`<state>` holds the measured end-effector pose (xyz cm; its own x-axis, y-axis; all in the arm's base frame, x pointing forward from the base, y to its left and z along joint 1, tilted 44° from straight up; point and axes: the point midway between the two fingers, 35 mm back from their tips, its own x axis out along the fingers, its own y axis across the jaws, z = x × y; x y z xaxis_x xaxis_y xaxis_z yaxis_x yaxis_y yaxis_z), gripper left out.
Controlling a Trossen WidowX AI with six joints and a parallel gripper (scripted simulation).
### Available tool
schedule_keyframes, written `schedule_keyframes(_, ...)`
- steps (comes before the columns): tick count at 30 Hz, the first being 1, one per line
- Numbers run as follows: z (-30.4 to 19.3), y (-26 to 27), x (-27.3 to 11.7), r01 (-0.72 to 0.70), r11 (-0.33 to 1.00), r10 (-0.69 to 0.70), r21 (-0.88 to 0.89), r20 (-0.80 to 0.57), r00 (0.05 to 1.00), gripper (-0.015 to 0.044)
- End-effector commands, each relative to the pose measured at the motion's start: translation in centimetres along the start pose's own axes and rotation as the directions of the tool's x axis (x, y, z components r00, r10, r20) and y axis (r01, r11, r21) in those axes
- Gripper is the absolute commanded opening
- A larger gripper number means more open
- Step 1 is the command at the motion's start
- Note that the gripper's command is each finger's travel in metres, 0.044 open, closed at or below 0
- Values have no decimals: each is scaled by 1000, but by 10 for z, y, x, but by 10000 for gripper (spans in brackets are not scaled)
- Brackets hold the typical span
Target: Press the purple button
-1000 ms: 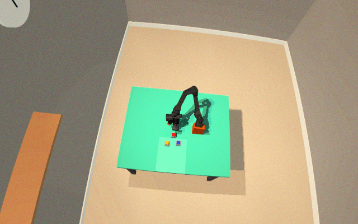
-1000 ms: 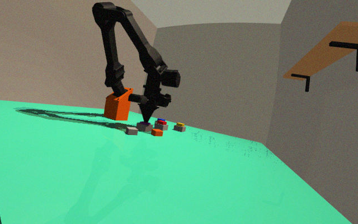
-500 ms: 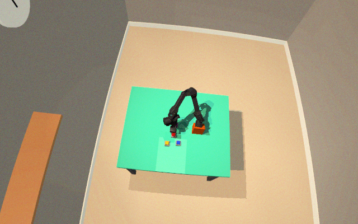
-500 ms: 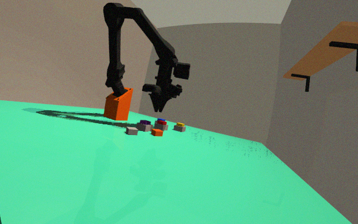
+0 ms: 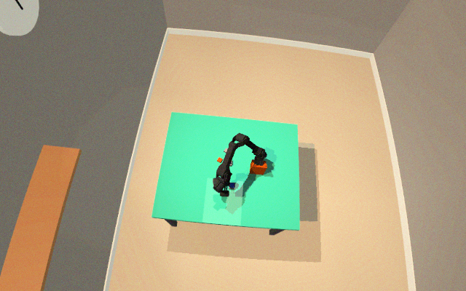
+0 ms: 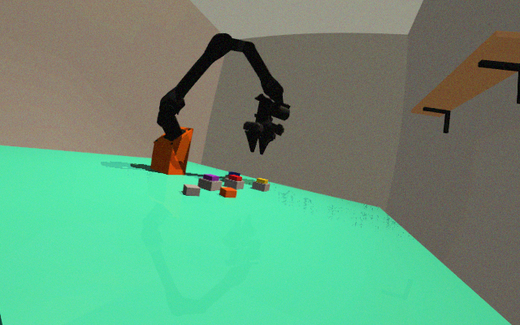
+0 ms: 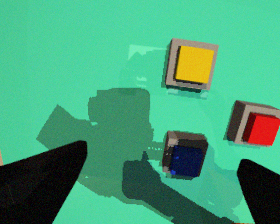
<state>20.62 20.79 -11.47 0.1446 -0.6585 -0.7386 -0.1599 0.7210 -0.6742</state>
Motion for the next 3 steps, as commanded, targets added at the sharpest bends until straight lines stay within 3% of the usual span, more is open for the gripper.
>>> schedule_keyframes(1,2,3,1,1,1000,-1,26,-13,1000,400)
schedule_keyframes(3,2,3,1,1,1000,-1,26,-13,1000,400)
